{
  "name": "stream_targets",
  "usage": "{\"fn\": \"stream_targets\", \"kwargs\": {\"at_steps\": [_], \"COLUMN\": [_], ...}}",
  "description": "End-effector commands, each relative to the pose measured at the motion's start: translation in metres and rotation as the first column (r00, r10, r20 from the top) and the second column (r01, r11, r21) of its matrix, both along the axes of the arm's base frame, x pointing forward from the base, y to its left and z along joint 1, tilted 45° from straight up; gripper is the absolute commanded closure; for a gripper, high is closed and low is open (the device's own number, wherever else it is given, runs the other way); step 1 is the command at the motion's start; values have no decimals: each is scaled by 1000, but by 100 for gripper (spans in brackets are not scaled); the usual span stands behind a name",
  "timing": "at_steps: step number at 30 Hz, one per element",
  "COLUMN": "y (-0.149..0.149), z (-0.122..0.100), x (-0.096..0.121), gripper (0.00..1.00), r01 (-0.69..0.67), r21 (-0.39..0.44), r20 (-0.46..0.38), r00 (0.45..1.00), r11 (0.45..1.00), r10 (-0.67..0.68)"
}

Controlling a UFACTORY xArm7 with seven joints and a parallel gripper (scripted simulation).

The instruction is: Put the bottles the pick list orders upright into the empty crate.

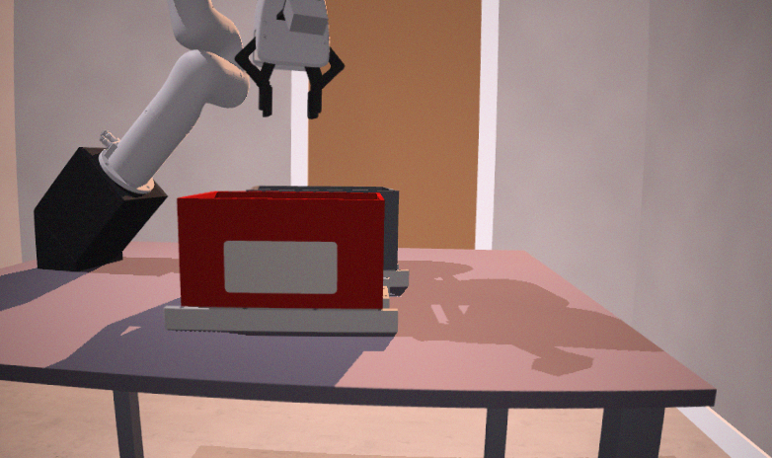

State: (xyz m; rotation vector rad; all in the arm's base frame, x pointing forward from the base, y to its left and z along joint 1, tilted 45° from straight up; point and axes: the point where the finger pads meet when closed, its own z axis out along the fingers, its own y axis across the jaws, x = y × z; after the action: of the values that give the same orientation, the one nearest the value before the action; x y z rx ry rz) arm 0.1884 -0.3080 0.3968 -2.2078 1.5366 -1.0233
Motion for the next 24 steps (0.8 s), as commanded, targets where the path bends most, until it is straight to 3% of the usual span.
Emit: {"fn": "stream_targets", "kwargs": {"at_steps": [1, 7, 9, 10, 19, 24], "y": [18, 39, 39, 43, 74, 74], "z": [-14, -32, -32, -34, -61, -61], "x": [10, 23, 23, 25, 44, 44], "gripper": [35, 35, 35, 35, 35, 35], "r01": [-109, -232, -232, -287, -287, -287], "r21": [-110, -216, -216, -265, -264, -264], "r20": [-26, -76, -76, -101, -101, -101], "r00": [994, 972, 972, 958, 958, 958], "r11": [988, 949, 949, 921, 921, 921], "r10": [107, 220, 220, 269, 270, 270]}}
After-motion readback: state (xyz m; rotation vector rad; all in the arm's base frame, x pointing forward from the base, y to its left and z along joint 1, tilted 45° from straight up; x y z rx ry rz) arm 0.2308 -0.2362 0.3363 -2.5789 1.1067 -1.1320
